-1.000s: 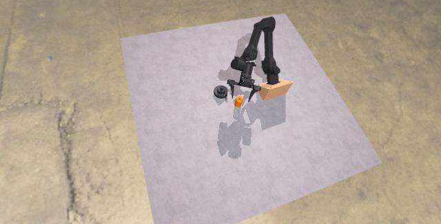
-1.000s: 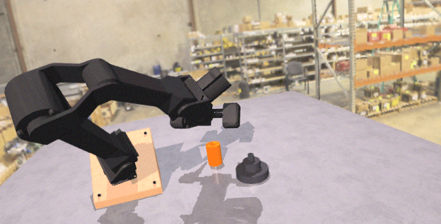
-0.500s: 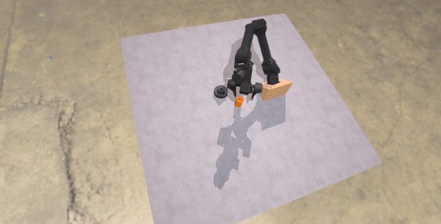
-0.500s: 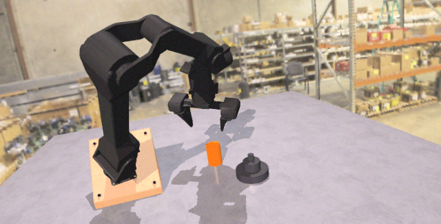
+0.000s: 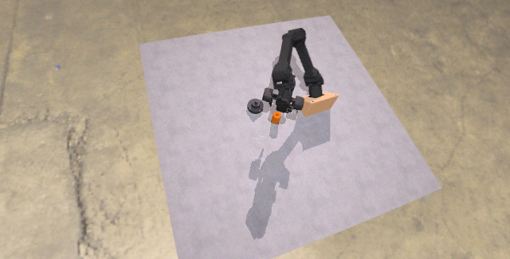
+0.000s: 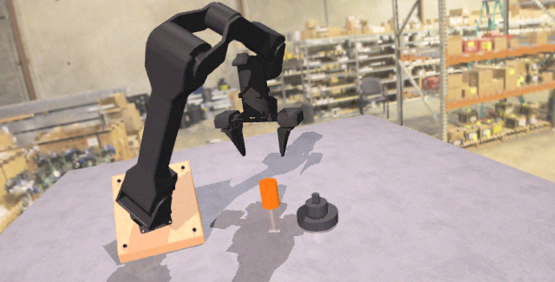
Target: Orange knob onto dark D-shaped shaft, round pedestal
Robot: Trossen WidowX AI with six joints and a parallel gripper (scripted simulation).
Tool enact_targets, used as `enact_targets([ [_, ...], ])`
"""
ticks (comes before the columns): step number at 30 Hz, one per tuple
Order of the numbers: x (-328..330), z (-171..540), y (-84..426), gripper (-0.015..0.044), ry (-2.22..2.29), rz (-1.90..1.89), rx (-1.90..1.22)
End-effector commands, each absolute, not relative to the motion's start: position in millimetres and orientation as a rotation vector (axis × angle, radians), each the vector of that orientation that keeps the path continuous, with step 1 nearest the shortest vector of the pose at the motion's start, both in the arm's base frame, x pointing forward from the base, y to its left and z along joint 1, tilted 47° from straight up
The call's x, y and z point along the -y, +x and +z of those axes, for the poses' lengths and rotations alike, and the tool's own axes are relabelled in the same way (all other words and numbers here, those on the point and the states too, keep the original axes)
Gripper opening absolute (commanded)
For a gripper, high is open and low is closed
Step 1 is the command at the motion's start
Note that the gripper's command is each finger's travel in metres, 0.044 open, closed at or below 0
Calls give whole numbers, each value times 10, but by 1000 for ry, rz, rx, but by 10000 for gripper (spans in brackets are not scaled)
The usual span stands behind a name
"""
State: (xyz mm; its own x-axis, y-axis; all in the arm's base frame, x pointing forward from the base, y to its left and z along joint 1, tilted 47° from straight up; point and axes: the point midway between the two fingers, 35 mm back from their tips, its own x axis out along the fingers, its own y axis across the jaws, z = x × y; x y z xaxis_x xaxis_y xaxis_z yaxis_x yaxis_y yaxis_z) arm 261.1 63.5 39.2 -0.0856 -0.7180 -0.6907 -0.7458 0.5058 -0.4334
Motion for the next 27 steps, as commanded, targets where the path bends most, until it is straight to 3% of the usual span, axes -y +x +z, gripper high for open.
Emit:
enact_targets([
  [1,-645,405,2640,440,-1091,-137,-1763],
  [10,-626,393,2616,440,-500,-768,-1484],
  [27,-394,174,2590,440,-489,-780,-1476],
])
